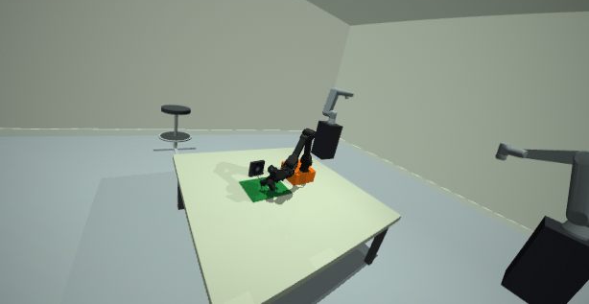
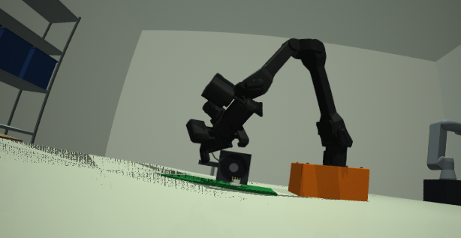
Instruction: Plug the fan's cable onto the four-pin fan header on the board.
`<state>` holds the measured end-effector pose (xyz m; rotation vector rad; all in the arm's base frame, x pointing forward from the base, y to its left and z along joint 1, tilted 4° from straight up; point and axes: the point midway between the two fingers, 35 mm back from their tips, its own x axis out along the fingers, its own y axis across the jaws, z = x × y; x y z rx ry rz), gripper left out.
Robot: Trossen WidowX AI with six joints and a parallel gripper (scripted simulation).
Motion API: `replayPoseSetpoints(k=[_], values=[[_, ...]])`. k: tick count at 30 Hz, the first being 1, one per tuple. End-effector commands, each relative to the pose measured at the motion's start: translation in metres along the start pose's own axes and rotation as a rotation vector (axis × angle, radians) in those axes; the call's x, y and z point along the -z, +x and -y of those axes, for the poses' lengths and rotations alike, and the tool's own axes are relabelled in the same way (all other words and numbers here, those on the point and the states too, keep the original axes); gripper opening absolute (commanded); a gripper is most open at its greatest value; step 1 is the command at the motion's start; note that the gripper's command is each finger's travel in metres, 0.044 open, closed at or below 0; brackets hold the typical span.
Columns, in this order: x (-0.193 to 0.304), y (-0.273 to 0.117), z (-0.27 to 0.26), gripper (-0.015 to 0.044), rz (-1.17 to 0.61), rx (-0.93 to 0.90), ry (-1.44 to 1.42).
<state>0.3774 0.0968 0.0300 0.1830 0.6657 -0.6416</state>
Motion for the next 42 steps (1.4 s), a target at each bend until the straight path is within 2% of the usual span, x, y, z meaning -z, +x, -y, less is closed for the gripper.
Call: replayPoseSetpoints(k=[1,42], values=[[0.002,-0.002,0.001,0.0,0.051,0.006,0.009],[0.01,-0.042,0.022,0.0,0.46,0.005,0.134]])
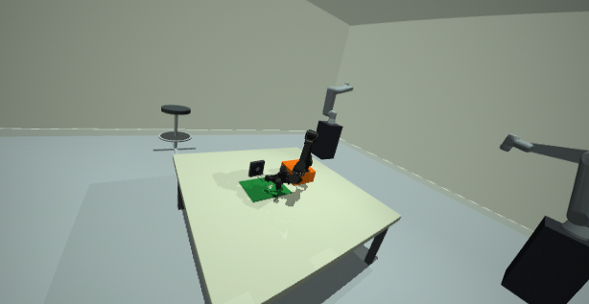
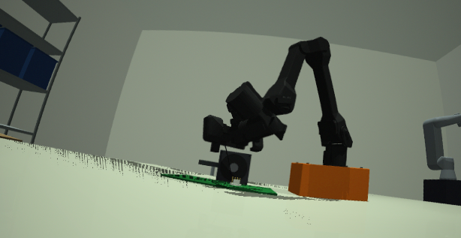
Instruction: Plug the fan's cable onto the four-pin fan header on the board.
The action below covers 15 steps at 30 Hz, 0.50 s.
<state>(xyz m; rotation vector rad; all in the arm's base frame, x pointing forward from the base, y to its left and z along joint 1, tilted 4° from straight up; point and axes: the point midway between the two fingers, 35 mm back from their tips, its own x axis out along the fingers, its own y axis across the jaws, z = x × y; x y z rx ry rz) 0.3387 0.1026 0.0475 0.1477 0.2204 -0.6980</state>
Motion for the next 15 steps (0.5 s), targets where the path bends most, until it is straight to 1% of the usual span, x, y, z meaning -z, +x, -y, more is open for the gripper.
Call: replayPoseSetpoints(k=[1,15], values=[[-0.0014,-0.005,0.0032,0.0,0.04,0.002,0.019],[-0.0055,-0.0038,0.0021,0.0,0.02,0.0,0.007]])
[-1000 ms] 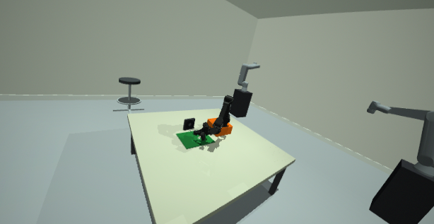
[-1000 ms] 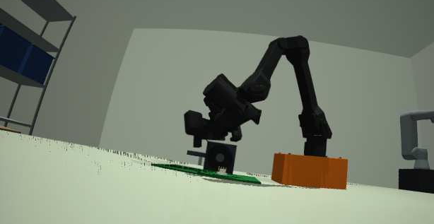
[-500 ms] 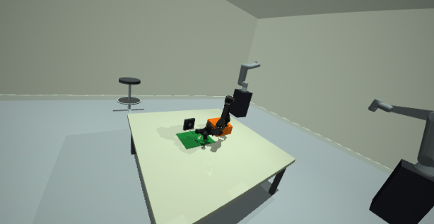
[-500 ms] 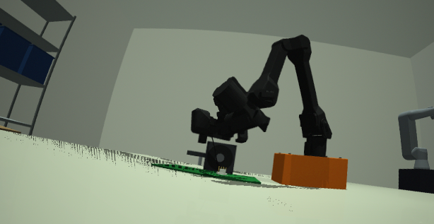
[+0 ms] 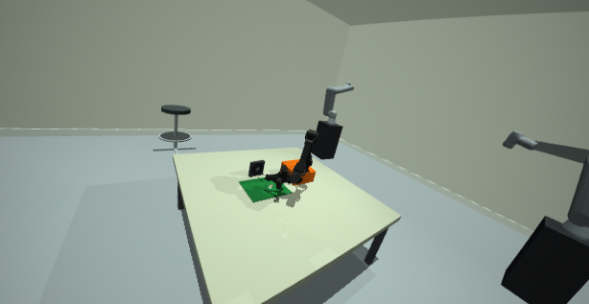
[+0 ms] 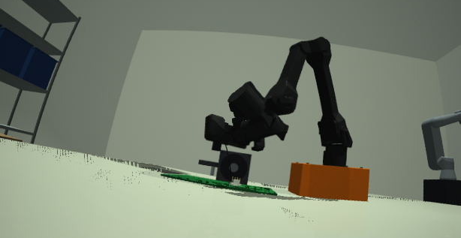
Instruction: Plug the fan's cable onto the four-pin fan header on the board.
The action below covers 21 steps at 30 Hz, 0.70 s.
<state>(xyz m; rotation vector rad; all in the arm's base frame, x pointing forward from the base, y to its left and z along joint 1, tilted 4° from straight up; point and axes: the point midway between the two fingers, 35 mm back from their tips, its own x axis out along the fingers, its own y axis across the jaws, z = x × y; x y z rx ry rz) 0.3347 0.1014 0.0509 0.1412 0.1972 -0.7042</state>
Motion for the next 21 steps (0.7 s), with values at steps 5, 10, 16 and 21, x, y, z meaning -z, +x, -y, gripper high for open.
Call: replayPoseSetpoints(k=[5,10,16,21], values=[[-0.0049,-0.0009,0.0,0.0,0.0,0.0,0.0],[-0.0049,-0.0009,0.0,0.0,0.0,0.0,0.0],[-0.0028,-0.0009,-0.0001,0.0,0.0,0.0,-0.001],[0.0022,-0.0008,-0.0004,0.0,-0.001,0.002,-0.003]])
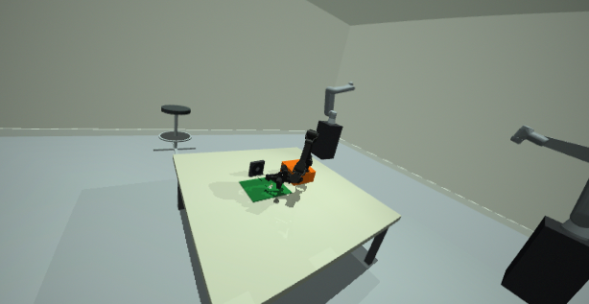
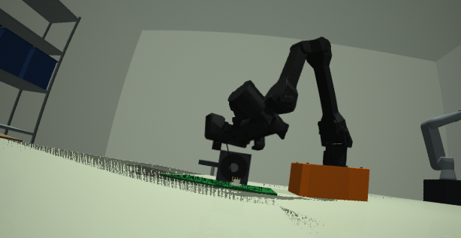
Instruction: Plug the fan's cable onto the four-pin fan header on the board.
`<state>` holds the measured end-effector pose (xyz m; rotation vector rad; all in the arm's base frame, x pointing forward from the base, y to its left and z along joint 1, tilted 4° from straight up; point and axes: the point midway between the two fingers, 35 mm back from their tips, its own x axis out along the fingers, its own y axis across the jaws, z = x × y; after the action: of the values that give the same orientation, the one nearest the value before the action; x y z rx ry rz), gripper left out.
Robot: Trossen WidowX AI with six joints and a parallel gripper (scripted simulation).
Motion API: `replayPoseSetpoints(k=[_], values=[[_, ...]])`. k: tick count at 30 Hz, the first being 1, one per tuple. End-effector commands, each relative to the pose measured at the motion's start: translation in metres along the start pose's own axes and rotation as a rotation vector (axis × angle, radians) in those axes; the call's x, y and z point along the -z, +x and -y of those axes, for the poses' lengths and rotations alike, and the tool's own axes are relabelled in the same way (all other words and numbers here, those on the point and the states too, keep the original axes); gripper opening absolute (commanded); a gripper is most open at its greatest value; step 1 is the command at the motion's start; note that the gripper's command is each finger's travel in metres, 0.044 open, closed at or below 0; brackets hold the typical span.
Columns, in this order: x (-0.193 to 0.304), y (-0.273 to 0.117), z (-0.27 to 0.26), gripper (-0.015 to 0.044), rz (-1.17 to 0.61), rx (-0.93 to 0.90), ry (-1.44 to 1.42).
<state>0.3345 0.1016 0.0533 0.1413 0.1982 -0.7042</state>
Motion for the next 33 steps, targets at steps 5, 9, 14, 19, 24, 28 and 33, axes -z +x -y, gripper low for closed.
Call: replayPoseSetpoints(k=[5,9,14,19,24,28,33], values=[[0.007,-0.001,-0.001,0.0,0.0,0.002,-0.003],[0.01,-0.001,-0.002,0.0,0.0,0.002,-0.003],[0.015,-0.001,-0.003,0.0,0.0,0.002,-0.003],[0.019,-0.002,-0.004,0.0,0.0,0.002,-0.003],[0.023,-0.002,-0.005,0.0,-0.001,0.002,-0.003],[0.026,-0.002,-0.005,0.0,-0.001,0.002,-0.003],[0.03,-0.001,-0.005,0.0,-0.001,0.002,-0.003]])
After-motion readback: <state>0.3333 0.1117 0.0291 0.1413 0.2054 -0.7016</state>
